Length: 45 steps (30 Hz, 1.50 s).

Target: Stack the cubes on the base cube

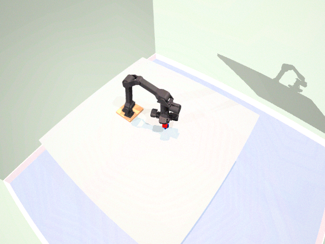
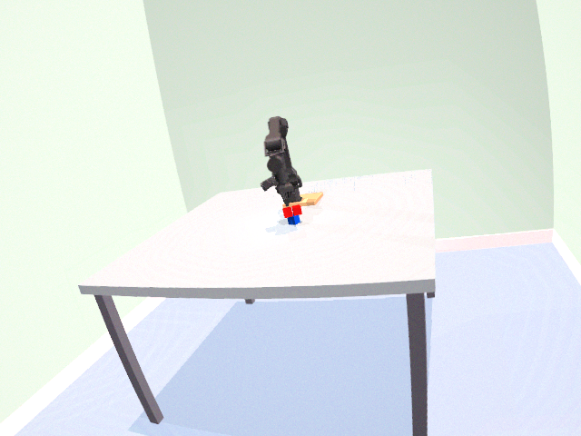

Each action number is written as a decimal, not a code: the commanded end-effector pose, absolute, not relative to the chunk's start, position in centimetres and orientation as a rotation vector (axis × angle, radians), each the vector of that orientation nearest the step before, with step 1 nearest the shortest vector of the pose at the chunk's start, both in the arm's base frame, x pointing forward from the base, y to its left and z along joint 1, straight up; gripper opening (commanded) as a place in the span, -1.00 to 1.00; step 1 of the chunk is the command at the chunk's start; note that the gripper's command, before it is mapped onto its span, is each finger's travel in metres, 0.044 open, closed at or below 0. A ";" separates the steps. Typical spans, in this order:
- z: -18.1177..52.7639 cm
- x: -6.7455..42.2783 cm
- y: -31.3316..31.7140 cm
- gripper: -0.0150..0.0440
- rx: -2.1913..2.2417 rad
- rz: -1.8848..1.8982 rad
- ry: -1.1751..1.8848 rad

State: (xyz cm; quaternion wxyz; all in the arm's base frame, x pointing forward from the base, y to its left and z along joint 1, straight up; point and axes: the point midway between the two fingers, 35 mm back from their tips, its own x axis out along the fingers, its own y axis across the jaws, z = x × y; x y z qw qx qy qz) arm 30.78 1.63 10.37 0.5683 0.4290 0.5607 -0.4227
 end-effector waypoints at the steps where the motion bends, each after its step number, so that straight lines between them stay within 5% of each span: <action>1: 11.2 30.9 1.6 0.20 1.011 -0.988 1.311; 22: 14.0 30.8 1.6 0.20 1.011 -0.988 1.311; 29: 14.7 30.8 1.6 0.83 1.010 -0.990 1.313; 34: 14.6 30.7 1.9 0.86 1.009 -0.992 1.316; 45: 14.9 27.5 15.3 0.86 1.017 -0.986 1.327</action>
